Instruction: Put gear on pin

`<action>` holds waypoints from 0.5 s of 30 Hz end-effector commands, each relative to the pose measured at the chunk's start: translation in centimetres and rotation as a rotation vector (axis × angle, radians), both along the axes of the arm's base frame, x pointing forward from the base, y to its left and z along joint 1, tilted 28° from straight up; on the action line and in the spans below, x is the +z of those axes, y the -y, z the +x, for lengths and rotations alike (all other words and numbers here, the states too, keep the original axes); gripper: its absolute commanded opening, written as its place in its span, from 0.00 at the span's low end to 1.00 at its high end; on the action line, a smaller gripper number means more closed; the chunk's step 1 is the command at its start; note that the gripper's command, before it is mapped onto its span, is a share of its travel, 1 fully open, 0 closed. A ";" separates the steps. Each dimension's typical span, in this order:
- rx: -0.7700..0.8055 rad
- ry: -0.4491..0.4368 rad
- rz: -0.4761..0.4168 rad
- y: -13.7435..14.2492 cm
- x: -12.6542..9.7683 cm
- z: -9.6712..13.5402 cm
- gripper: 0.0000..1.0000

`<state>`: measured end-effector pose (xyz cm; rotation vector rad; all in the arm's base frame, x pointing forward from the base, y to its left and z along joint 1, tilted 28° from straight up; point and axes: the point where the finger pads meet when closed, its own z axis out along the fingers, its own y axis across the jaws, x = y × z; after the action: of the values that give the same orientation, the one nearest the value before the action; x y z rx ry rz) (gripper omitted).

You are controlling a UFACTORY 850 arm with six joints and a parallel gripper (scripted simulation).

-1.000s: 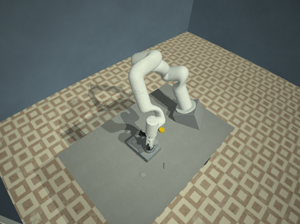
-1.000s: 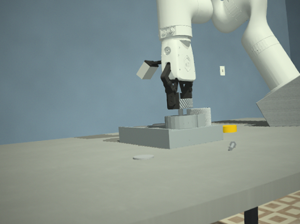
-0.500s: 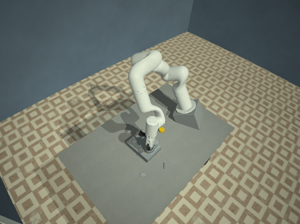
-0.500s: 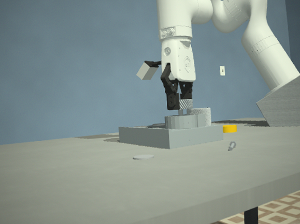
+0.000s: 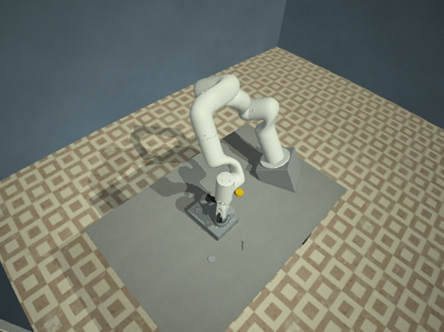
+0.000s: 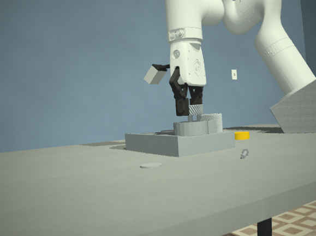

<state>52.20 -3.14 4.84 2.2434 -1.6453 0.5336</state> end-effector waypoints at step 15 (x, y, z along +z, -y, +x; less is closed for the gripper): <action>0.000 0.002 0.000 0.0 0.1 0.1 1.00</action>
<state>52.21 -3.13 4.85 2.2435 -1.6453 0.5339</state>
